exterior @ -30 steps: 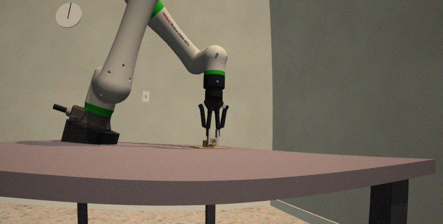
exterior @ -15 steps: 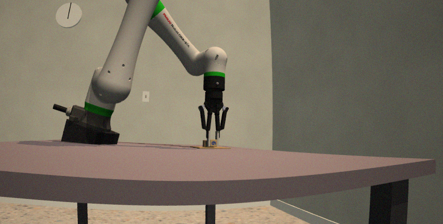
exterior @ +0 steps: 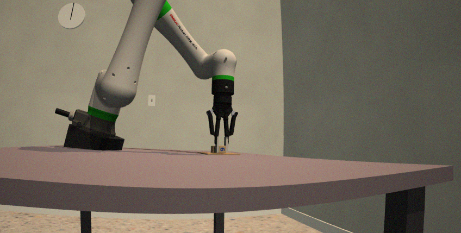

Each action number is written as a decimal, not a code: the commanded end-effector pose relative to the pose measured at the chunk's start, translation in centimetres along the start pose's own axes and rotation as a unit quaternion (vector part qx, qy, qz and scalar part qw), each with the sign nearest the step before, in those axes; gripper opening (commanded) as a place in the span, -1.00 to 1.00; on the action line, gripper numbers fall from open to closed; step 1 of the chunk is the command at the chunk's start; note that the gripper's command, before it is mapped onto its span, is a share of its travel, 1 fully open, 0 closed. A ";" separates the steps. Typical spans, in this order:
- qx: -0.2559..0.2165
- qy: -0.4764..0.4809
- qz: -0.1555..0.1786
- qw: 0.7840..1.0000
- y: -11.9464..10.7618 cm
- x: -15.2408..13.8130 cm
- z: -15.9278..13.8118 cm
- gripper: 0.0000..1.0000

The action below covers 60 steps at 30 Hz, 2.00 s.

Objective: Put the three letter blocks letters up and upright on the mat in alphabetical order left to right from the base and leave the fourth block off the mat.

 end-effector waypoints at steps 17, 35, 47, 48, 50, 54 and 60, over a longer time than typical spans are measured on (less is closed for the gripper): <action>0.000 0.000 0.000 1.000 0.2 0.0 0.0 -0.68; 0.000 0.000 0.000 1.000 0.2 0.0 0.0 -0.68; 0.000 0.000 0.000 1.000 0.2 0.0 0.0 -0.63; 0.000 0.000 0.000 1.000 0.2 0.0 0.0 -0.63; 0.000 0.000 0.000 1.000 0.2 0.0 0.0 -0.58; 0.000 0.000 0.000 1.000 0.2 0.0 0.0 -0.54; 0.000 0.000 0.000 1.000 0.2 0.0 0.0 -0.44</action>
Point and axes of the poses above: the point where the finger pads meet when closed, its own y axis out along the fingers, its own x axis across the jaws, z = x × y, the point moved 2 cm from there along -y, back along the fingers, and after that the axes turned 15 degrees about -y, right-handed, at the moved point
